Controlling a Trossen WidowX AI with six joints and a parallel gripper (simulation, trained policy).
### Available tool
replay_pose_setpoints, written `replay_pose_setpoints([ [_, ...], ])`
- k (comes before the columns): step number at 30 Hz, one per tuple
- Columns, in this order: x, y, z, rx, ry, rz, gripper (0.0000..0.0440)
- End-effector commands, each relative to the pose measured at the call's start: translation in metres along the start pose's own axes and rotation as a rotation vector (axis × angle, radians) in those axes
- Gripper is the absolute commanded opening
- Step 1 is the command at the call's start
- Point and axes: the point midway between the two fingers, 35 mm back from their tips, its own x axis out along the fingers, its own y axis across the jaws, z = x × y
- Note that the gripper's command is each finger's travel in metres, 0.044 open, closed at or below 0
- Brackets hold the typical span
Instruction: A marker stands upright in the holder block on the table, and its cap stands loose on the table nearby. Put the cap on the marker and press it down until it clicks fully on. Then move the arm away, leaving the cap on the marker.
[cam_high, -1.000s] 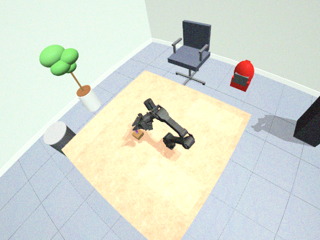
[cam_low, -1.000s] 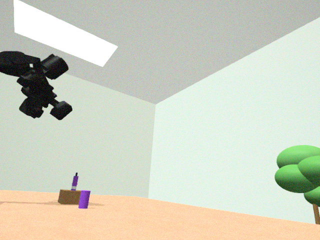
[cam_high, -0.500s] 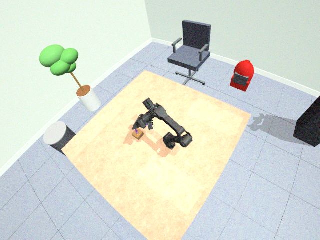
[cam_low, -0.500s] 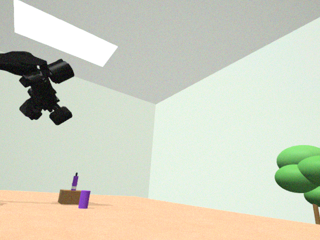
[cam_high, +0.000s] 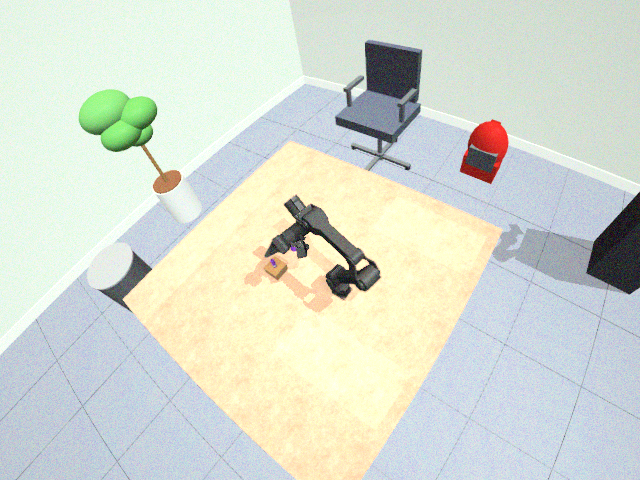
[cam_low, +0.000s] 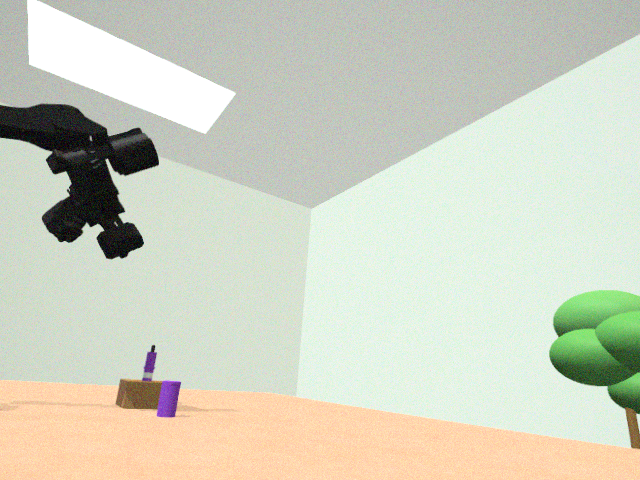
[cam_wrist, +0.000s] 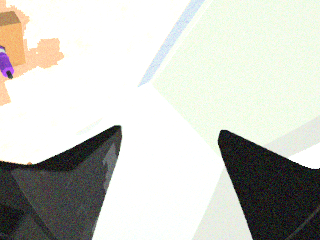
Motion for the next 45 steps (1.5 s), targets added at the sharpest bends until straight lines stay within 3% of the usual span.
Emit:
replay_pose_setpoints([
  [1, 0.000, 0.007, -0.002, 0.038, -0.014, 0.028, 0.0328],
  [45, -0.005, 0.090, -0.005, 0.395, -0.161, 0.310, 0.0325],
])
